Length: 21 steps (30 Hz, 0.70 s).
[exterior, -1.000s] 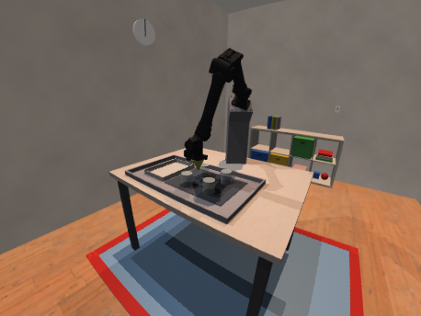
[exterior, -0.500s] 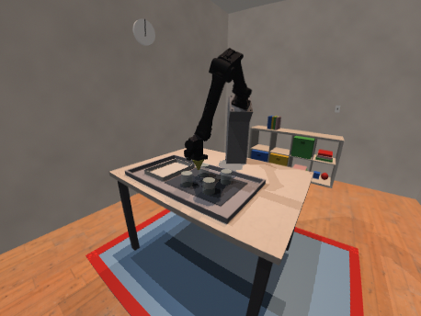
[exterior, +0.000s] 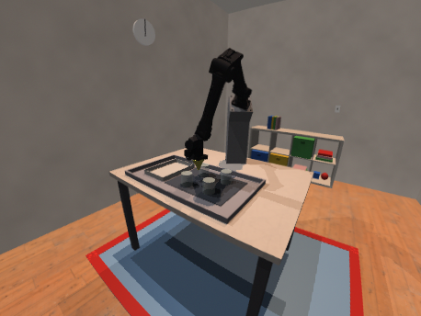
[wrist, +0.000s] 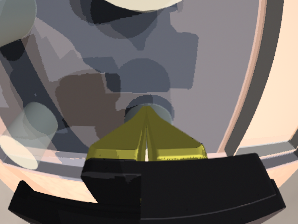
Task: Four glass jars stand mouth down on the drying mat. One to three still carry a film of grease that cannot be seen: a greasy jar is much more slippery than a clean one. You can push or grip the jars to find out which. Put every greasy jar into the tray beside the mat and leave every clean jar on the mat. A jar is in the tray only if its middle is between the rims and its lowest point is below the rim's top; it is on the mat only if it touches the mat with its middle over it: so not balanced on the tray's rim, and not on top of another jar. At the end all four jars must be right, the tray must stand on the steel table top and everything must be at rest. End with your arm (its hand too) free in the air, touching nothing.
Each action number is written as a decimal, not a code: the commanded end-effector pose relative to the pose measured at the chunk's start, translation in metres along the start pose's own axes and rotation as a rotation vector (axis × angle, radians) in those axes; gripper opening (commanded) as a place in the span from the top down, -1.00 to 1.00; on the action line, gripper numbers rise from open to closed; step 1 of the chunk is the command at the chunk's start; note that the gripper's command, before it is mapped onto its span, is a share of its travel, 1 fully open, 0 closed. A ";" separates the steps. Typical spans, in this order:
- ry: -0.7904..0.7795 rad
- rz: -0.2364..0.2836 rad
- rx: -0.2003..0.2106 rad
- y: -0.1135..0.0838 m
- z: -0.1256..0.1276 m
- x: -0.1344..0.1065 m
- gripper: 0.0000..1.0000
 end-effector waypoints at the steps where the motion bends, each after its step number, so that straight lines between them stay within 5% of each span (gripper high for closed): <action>1: 0.009 0.001 -0.001 -0.003 0.003 -0.006 1.00; 21: 0.009 0.001 -0.001 -0.003 0.003 -0.008 1.00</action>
Point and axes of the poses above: the point where the finger pads meet when closed, its own y axis out along the fingers, its own z axis across the jaws, x = y × z, the point moved 7 cm from there along -y, back along the fingers, and after that the axes turned 8 degrees about -y, right-handed, at the moved point
